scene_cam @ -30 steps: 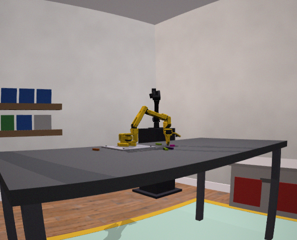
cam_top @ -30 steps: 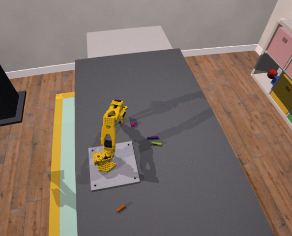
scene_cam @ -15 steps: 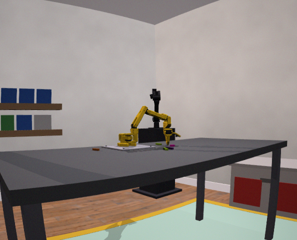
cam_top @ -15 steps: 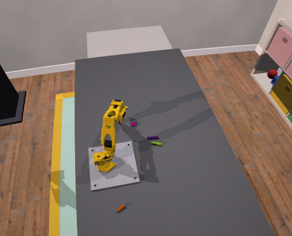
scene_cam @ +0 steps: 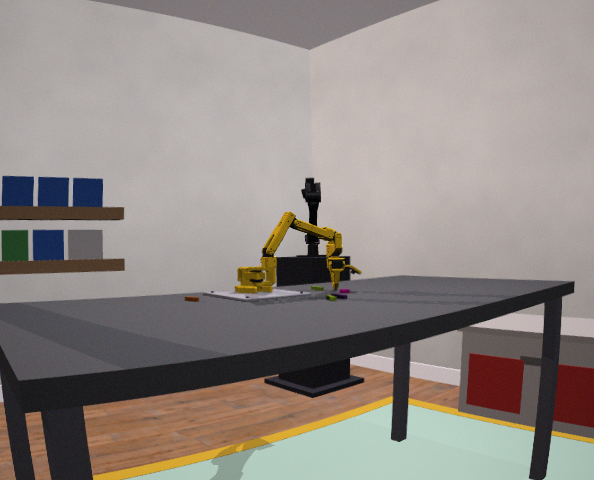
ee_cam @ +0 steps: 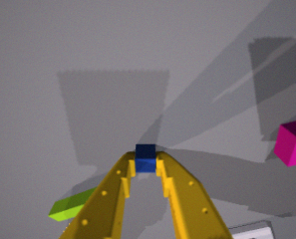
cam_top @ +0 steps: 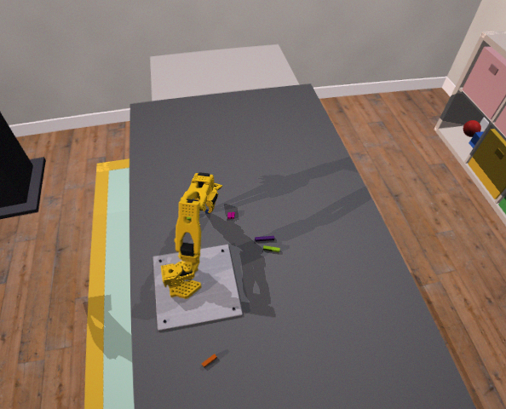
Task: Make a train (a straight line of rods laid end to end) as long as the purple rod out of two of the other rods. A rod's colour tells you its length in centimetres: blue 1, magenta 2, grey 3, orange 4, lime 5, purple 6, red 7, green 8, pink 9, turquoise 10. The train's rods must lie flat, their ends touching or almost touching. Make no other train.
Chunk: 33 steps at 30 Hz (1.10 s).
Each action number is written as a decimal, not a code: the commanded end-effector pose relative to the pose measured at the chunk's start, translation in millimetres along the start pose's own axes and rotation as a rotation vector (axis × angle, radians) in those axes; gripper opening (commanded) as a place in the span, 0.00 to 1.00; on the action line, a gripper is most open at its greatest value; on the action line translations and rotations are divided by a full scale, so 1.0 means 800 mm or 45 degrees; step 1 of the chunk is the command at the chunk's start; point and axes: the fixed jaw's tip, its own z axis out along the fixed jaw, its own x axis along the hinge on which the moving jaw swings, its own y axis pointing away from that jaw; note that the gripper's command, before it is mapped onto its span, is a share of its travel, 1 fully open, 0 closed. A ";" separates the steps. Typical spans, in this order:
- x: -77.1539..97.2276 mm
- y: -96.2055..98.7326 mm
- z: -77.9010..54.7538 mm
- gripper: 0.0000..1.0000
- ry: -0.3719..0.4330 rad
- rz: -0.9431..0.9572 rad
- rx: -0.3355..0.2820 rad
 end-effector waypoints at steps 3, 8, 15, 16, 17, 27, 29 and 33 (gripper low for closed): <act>0.006 -0.003 0.009 0.00 0.038 0.017 0.007; 0.006 -0.003 0.009 0.00 0.038 0.017 0.007; 0.006 -0.003 0.008 0.00 0.038 0.017 0.007; 0.006 -0.003 0.007 0.00 0.038 0.017 0.007; 0.006 -0.003 0.007 0.00 0.038 0.017 0.007; 0.004 -0.004 -0.011 0.00 0.038 0.017 0.007; 0.004 -0.005 -0.017 0.00 0.038 0.017 0.007; 0.004 -0.006 -0.028 0.00 0.038 0.017 0.007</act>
